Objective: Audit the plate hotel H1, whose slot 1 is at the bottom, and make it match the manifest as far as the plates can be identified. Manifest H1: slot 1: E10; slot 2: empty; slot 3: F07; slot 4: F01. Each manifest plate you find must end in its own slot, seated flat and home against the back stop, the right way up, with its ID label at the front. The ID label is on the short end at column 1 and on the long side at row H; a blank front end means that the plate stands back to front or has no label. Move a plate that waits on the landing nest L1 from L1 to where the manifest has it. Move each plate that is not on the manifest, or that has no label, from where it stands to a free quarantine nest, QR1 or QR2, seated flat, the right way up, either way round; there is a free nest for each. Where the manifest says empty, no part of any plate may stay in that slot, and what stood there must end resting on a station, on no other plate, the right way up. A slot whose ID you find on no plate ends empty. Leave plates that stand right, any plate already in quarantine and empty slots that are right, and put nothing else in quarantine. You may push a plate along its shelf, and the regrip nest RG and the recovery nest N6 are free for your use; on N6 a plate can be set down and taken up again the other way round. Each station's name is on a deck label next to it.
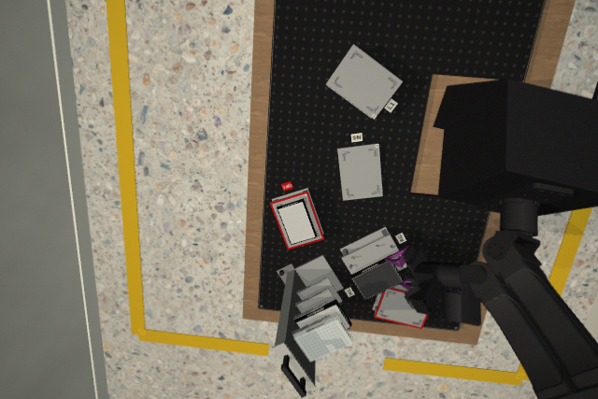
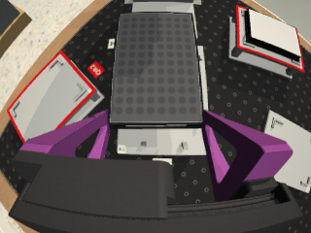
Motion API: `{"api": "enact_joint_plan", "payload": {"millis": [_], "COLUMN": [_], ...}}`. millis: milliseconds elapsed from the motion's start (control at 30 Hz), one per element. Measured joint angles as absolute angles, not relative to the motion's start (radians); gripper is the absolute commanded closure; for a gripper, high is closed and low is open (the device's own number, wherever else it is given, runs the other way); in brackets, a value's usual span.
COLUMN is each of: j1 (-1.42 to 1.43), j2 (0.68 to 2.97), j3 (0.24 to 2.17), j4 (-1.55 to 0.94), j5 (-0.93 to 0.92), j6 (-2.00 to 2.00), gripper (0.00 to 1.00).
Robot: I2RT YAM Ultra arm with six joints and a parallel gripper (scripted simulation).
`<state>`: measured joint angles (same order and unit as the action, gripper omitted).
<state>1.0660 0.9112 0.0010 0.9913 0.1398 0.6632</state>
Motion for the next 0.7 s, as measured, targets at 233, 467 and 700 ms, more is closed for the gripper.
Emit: {"api": "enact_joint_plan", "payload": {"millis": [233,467,700], "j1": [1.047,1.019,0.996], "j2": [0.920,0.930,0.934], "j3": [0.001,0.008,0.029], "j4": [0.984,0.971,0.960], "j5": [0.120,0.093,0.069], "j6": [0.664,0.666,0.667], "gripper": [0.14,0.14,0.14]}}
